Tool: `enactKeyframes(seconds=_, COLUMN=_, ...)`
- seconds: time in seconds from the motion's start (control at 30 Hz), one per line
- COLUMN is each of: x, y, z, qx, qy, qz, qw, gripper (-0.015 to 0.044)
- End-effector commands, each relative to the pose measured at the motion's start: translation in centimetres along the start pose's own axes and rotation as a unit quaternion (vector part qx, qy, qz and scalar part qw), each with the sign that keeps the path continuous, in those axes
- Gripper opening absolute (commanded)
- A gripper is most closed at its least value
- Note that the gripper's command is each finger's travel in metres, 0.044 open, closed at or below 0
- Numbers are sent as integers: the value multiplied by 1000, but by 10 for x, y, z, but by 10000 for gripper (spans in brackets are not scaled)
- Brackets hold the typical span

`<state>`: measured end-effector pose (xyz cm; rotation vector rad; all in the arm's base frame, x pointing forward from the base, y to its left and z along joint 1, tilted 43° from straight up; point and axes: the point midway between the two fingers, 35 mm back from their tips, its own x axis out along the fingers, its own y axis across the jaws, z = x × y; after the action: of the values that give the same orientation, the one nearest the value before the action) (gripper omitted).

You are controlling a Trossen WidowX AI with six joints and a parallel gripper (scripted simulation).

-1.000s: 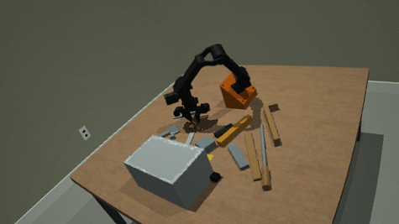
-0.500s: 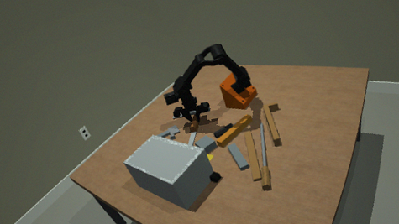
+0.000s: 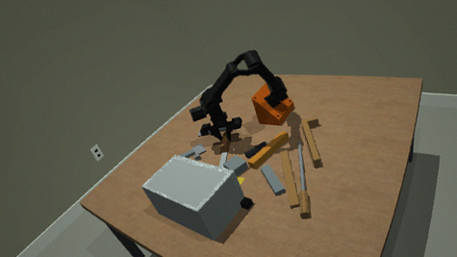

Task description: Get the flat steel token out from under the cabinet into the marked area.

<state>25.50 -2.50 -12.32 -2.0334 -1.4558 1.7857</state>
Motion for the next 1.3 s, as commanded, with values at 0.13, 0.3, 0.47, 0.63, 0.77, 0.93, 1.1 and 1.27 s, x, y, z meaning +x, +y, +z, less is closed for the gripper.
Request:
enactKeyframes(seconds=0.13, x=-2, y=-7, z=-7, qx=-5, qy=2, qz=2, qw=1000, gripper=0)
enactKeyframes(seconds=0.3, x=-2, y=-12, z=-11, qx=-6, qy=2, qz=2, qw=1000, gripper=0)
enactKeyframes(seconds=0.47, x=-2, y=-17, z=-14, qx=-8, qy=2, qz=2, qw=1000, gripper=0)
enactKeyframes(seconds=0.63, x=-1, y=-22, z=-18, qx=-10, qy=2, qz=1, qw=1000, gripper=0)
enactKeyframes(seconds=0.77, x=-1, y=-26, z=-20, qx=-10, qy=2, qz=1, qw=1000, gripper=0)
enactKeyframes(seconds=0.93, x=-1, y=-30, z=-23, qx=-10, qy=2, qz=1, qw=1000, gripper=0)
enactKeyframes(seconds=1.1, x=-1, y=-35, z=-27, qx=-10, qy=2, qz=1, qw=1000, gripper=0)
enactKeyframes(seconds=1.27, x=-1, y=-40, z=-30, qx=-10, qy=2, qz=1, qw=1000, gripper=0)
